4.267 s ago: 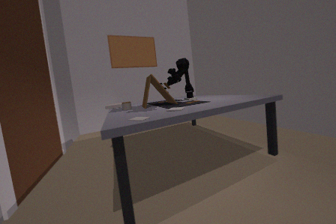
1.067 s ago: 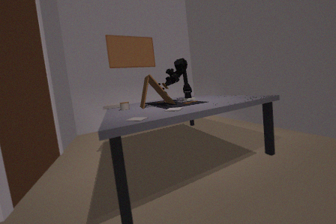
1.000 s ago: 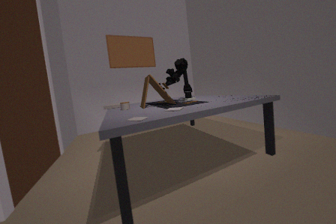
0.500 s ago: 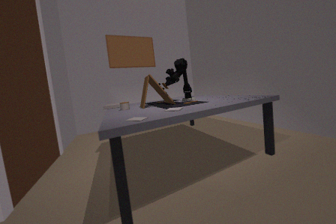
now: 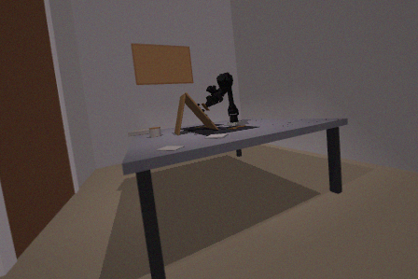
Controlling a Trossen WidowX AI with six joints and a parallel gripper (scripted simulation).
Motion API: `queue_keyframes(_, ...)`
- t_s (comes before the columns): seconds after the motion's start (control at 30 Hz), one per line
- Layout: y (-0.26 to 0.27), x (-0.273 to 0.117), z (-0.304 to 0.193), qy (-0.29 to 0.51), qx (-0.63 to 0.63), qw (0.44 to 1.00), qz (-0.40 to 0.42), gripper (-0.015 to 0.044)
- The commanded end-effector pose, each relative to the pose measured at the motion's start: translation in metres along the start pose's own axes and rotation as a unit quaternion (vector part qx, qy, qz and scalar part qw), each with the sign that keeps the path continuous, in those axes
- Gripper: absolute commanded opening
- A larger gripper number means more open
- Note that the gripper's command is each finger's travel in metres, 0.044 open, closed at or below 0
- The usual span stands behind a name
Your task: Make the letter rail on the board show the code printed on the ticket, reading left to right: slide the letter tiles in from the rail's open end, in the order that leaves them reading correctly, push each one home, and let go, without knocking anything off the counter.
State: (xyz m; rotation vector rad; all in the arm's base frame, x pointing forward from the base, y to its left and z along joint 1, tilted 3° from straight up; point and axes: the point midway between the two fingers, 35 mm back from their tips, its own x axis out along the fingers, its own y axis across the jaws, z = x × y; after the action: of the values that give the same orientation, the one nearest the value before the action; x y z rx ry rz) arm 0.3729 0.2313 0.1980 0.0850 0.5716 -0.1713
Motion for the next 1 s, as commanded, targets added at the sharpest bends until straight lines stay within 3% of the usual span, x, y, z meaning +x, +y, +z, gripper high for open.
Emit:
queue_keyframes(0.0, 0.000, 0.000, 0.000, -0.001, 0.000, 1.000, 0.000, 0.0000)
queue_keyframes(0.97, -0.014, 0.000, -0.001, -0.003, 0.002, 1.000, -0.002, 0.0000)
